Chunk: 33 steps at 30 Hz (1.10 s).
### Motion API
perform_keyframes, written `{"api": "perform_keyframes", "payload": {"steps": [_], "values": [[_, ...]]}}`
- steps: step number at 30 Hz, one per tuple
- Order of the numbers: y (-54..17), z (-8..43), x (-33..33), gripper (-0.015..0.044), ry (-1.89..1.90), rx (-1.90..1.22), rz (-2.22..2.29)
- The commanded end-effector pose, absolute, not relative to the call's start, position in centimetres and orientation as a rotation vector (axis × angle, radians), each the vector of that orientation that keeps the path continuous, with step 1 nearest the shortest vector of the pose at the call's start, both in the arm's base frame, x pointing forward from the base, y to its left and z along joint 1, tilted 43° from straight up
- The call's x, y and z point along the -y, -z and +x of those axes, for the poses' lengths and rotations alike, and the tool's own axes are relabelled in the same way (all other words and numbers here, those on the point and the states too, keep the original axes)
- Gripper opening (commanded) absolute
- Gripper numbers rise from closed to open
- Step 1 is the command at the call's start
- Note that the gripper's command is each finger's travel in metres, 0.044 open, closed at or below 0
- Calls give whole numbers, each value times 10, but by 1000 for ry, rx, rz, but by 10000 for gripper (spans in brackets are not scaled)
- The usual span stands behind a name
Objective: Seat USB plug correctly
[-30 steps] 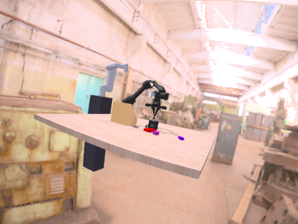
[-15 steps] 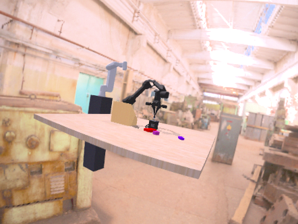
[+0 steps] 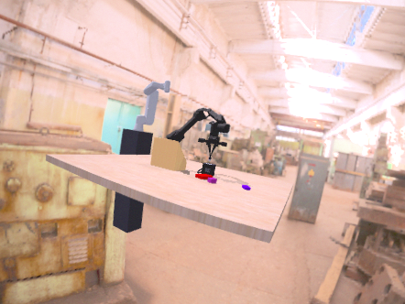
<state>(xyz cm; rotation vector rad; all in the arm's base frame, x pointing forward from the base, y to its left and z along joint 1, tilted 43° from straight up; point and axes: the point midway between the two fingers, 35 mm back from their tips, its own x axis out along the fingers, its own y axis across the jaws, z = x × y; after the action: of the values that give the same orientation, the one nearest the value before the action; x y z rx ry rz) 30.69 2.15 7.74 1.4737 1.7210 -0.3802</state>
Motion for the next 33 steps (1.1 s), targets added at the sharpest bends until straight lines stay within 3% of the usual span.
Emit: {"api": "perform_keyframes", "payload": {"steps": [1, 33], "values": [[-77, 306, -22, 0, 298, -1717, 1407], [-77, 306, -22, 0, -395, -1555, 776]]}}
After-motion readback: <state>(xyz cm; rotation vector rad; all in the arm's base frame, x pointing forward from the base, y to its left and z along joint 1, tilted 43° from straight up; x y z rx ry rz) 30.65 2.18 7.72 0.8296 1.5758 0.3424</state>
